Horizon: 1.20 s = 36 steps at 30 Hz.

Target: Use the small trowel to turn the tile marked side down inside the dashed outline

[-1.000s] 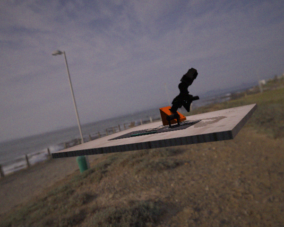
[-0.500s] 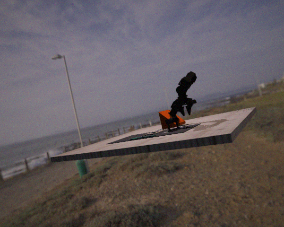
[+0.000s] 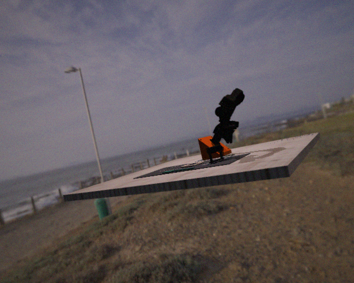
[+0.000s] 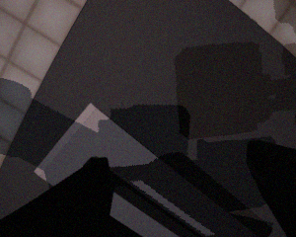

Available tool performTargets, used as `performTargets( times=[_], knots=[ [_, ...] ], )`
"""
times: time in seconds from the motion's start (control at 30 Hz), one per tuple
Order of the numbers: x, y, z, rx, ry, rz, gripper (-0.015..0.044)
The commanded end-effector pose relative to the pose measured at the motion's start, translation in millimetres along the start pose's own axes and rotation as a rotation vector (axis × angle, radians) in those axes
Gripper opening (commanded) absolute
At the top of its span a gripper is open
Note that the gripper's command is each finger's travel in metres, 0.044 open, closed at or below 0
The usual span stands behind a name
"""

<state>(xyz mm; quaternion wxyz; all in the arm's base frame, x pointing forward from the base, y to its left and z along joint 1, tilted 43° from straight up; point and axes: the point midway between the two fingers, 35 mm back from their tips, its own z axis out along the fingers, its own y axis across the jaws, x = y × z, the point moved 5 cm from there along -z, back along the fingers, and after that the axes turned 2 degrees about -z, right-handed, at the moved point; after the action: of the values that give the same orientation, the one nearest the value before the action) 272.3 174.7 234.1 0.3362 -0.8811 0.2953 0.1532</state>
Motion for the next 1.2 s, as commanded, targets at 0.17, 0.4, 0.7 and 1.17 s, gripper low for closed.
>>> performTargets(
  times=[0.17,0.4,0.7,1.17],
  knots=[
    [11.7,-0.6,-2.6,0.001,-0.003,0.299,0.027],
    [21.2,0.0,-4.6,-0.001,-0.001,0.542,0.027],
    [34.0,1.2,-7.7,0.0,0.003,0.852,0.027],
    [52.5,4.0,-12.1,0.001,0.004,1.33,0.027]
  ],
)
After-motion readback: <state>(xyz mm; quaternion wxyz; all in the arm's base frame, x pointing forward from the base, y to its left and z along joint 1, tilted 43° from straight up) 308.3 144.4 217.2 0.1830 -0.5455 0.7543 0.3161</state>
